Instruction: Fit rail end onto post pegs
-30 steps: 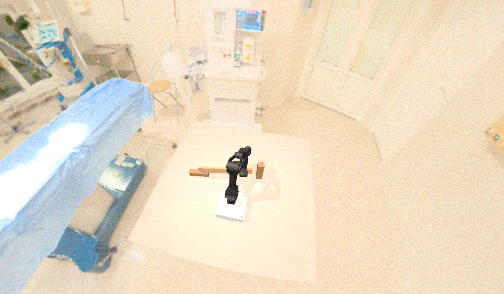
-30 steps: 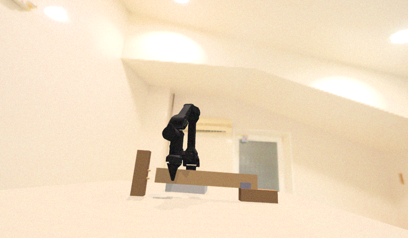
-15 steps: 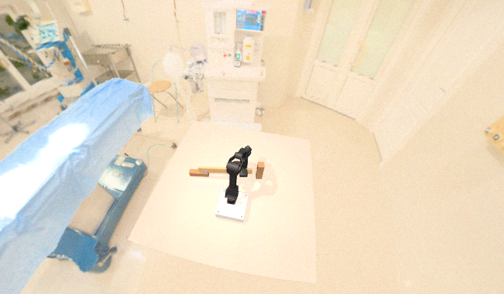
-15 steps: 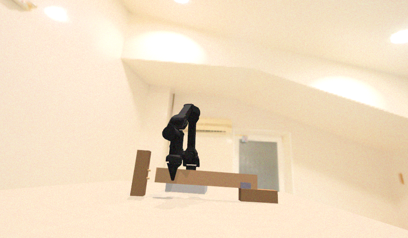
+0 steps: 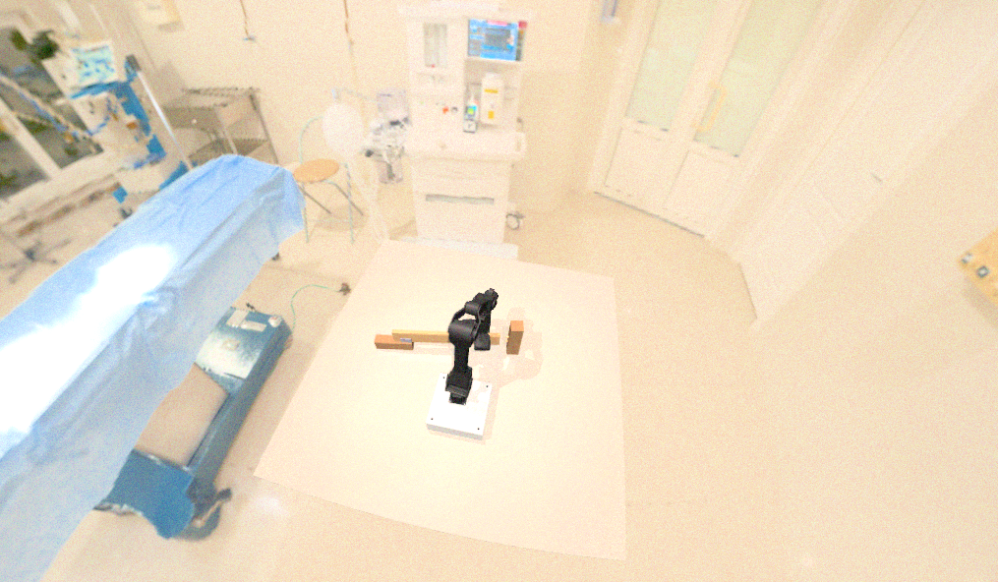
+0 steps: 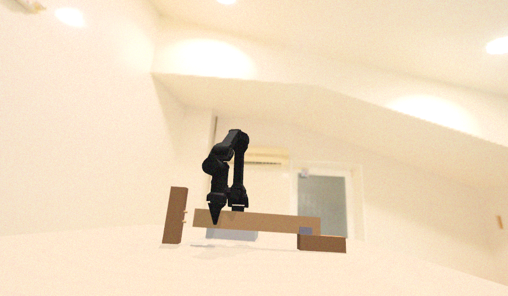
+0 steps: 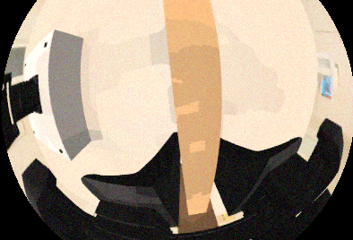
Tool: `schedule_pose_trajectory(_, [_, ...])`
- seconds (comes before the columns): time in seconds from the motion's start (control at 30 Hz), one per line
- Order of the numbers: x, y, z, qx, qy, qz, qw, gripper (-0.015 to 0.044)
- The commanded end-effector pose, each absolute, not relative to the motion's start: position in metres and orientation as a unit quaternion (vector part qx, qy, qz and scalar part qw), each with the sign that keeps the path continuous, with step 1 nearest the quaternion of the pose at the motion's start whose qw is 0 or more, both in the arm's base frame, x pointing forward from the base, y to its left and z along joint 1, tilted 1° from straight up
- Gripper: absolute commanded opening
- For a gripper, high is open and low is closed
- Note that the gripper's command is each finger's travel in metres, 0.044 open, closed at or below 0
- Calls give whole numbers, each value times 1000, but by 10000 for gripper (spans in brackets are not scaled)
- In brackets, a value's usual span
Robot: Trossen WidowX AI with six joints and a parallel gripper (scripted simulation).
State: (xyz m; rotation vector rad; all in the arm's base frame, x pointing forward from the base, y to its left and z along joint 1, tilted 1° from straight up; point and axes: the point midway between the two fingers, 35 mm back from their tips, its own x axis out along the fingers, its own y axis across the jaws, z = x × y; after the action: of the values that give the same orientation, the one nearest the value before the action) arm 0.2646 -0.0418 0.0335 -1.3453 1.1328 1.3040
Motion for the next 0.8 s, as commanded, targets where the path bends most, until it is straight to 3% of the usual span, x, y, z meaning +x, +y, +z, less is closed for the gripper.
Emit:
schedule_pose_trajectory(0.0, [265, -42, 36, -546, 459, 529, 459, 0])
schedule_pose_trajectory(0.77, [266, -42, 34, -546, 459, 529, 459, 0])
